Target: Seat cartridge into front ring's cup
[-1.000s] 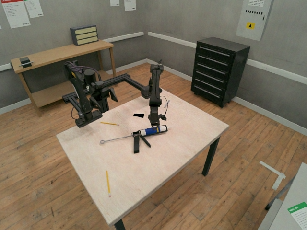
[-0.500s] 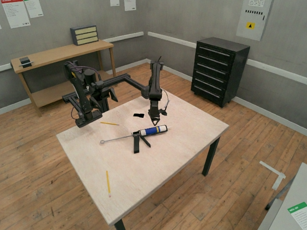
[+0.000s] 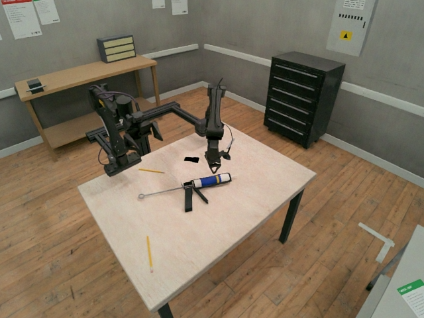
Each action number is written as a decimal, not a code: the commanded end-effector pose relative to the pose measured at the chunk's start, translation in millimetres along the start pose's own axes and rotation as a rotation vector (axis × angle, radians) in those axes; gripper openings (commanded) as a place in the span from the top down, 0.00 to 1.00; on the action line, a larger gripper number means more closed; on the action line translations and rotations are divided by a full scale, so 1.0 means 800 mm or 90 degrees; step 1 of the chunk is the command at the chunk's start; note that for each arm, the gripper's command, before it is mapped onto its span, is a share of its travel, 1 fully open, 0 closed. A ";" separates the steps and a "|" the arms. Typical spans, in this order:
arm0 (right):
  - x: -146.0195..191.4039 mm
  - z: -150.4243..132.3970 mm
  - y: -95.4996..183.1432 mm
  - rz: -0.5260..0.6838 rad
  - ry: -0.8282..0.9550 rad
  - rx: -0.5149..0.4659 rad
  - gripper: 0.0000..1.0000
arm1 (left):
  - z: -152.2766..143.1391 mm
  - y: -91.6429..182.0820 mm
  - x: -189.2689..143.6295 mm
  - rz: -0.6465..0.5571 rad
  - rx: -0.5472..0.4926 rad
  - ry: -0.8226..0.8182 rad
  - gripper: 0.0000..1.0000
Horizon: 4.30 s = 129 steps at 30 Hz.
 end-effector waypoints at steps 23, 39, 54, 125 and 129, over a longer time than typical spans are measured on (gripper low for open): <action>-0.004 0.032 0.012 -0.008 -0.001 -0.052 0.00 | 0.003 0.017 -0.007 -0.024 0.000 0.002 0.29; -0.003 0.028 0.009 -0.007 0.000 -0.045 0.00 | 0.058 0.081 -0.052 -0.212 0.059 -0.174 0.29; 0.000 0.012 -0.001 0.000 0.002 -0.016 0.00 | 0.131 0.164 -0.076 -0.409 -0.005 -0.295 0.29; -0.005 0.014 0.012 -0.010 0.006 -0.031 0.00 | 0.319 0.424 0.021 -0.692 -0.703 -0.572 0.29; -0.002 0.014 0.012 -0.005 0.006 -0.031 0.00 | 0.321 0.416 0.017 -0.680 -0.694 -0.574 0.29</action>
Point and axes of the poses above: on each arm, the point where the finger pads meet when closed, its own y axis back along the fingers, its own x axis across the jaws, z = x × y, the point moved 7 cm from there along y, back along the fingers, and after that the axes turned 11 degrees about y, right-handed, at the moved point
